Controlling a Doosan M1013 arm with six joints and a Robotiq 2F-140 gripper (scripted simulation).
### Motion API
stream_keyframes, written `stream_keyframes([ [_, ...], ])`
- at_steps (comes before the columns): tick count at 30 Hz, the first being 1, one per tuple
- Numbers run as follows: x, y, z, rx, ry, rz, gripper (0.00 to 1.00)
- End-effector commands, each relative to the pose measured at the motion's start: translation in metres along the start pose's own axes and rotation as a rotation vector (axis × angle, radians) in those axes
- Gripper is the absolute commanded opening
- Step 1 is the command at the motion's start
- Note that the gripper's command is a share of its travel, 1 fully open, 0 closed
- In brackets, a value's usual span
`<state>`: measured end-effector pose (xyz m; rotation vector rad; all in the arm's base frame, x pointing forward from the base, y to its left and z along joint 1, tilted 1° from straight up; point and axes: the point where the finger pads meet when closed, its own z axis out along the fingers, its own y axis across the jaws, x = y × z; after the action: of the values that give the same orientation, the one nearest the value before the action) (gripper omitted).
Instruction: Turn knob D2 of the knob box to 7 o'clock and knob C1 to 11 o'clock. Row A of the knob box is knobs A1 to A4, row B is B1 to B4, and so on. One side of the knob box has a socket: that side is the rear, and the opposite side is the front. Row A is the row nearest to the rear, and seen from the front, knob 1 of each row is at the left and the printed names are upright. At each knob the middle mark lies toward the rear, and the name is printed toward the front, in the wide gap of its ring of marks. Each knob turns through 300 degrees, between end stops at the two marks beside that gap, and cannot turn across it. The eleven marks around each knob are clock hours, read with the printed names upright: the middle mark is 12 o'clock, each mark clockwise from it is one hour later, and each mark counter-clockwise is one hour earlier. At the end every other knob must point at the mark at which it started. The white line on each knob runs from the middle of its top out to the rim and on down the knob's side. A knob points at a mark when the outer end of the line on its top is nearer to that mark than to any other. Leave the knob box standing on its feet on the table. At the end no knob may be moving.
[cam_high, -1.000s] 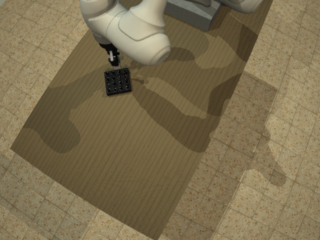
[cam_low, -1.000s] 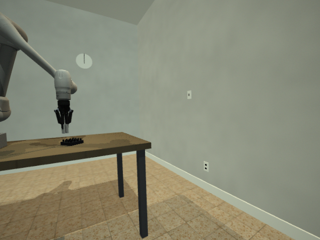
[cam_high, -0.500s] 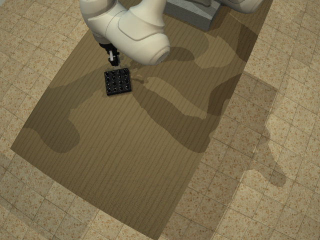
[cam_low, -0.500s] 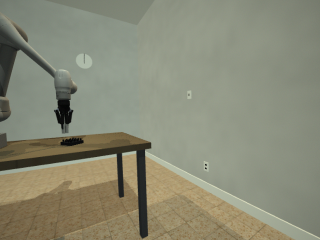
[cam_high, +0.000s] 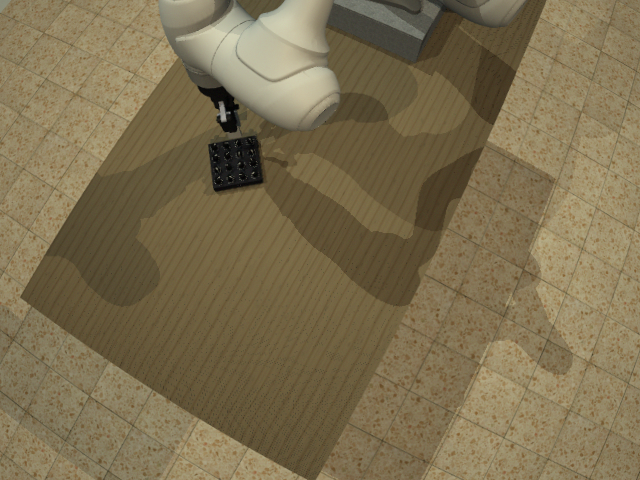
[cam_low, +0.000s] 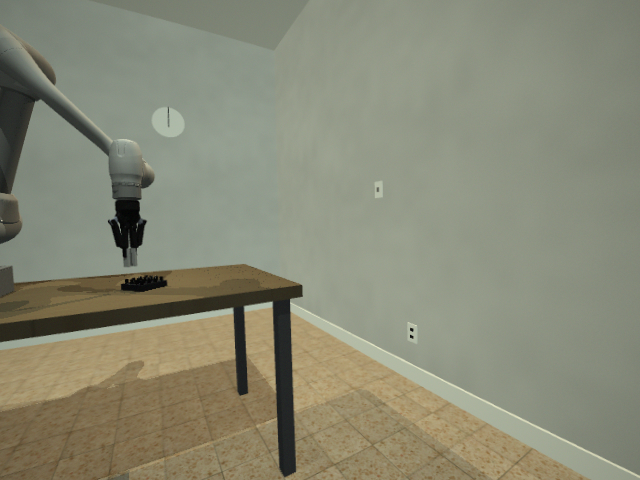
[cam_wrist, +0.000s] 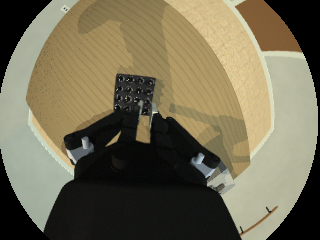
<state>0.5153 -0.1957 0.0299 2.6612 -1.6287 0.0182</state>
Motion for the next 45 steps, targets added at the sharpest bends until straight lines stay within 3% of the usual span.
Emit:
stream_keyframes([
  [1, 0.001, 0.000, -0.003, 0.004, 0.000, 0.003, 0.12],
  [45, 0.002, 0.000, 0.034, 0.004, -0.001, 0.003, 0.12],
])
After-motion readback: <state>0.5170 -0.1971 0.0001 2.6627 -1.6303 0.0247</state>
